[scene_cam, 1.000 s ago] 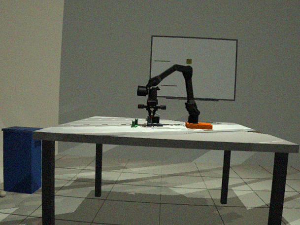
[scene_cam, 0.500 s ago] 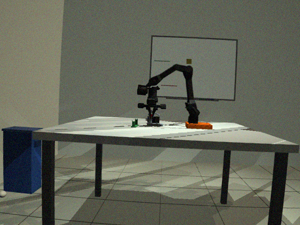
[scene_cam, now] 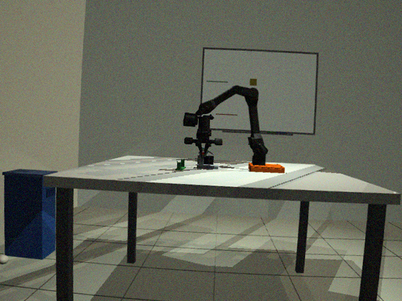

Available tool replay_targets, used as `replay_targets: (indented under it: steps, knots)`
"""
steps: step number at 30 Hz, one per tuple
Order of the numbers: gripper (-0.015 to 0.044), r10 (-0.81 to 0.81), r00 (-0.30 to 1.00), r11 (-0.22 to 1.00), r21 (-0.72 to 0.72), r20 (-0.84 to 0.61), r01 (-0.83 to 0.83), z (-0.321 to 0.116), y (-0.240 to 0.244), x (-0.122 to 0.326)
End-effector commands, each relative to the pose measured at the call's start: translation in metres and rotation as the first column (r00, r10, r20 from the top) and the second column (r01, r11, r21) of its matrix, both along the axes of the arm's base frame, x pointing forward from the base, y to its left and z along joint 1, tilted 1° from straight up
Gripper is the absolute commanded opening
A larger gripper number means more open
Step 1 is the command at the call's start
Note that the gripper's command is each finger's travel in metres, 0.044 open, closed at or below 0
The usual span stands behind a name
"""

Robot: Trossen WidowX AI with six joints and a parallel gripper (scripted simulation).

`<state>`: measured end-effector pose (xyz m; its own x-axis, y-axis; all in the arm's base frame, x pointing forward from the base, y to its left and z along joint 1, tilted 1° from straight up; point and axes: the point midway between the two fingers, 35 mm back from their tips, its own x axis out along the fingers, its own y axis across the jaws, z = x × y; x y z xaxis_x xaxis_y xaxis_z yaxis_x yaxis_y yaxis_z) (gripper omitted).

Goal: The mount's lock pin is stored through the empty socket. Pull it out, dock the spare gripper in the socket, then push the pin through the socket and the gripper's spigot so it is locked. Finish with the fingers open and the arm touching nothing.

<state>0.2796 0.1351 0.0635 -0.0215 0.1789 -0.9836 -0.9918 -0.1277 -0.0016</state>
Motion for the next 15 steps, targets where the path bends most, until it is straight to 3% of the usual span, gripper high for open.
replay_targets:
  steps: [1, 15]
  knots:
    - [0.0, -0.003, 1.0, 1.0, 0.005, 0.0, 0.003, 0.002, 0.004, 0.001]
    - [0.0, -0.003, 1.0, 1.0, 0.002, -0.002, 0.003, 0.002, 0.014, -0.001]
